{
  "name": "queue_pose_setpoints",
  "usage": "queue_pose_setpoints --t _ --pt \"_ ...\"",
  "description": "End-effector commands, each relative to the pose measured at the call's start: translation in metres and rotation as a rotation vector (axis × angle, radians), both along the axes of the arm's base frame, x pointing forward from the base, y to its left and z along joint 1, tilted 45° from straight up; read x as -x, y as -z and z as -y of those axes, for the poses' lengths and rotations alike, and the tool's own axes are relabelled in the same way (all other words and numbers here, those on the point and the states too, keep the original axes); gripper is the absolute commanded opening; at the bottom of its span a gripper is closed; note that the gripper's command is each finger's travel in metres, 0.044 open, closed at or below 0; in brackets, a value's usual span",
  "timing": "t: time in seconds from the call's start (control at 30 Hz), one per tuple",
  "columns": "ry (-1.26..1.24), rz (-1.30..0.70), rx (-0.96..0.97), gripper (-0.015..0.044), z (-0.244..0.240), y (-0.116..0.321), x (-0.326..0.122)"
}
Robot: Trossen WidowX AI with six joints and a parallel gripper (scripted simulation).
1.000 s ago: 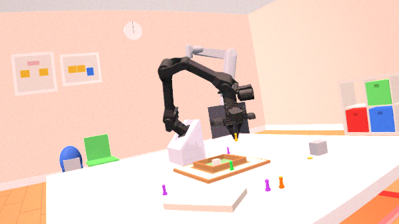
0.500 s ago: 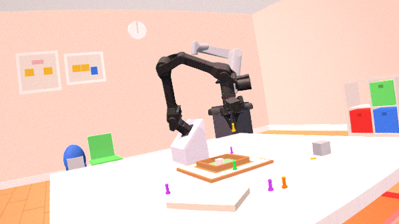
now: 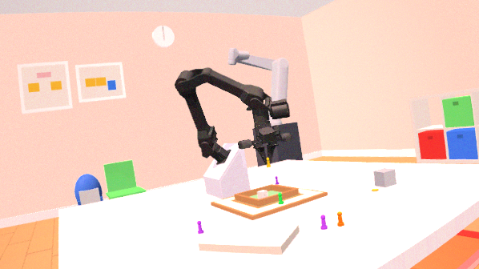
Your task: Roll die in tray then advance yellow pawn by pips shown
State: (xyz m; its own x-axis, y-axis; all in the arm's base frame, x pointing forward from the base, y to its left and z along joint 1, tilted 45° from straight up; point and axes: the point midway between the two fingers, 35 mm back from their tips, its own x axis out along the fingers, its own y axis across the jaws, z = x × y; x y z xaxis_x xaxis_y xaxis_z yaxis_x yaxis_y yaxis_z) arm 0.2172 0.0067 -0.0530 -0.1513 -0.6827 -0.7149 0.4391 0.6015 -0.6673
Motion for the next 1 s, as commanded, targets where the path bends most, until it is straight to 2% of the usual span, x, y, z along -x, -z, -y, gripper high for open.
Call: queue_pose_setpoints --t 0.0,0.53,0.97 --pt "-0.005 -0.002 0.003 0.0000 0.009 -0.001 0.009" --pt "0.002 -0.005 0.011 0.0000 0.046 -0.003 0.061" --pt "0.002 -0.005 0.013 0.0000 0.070 0.020 0.068"
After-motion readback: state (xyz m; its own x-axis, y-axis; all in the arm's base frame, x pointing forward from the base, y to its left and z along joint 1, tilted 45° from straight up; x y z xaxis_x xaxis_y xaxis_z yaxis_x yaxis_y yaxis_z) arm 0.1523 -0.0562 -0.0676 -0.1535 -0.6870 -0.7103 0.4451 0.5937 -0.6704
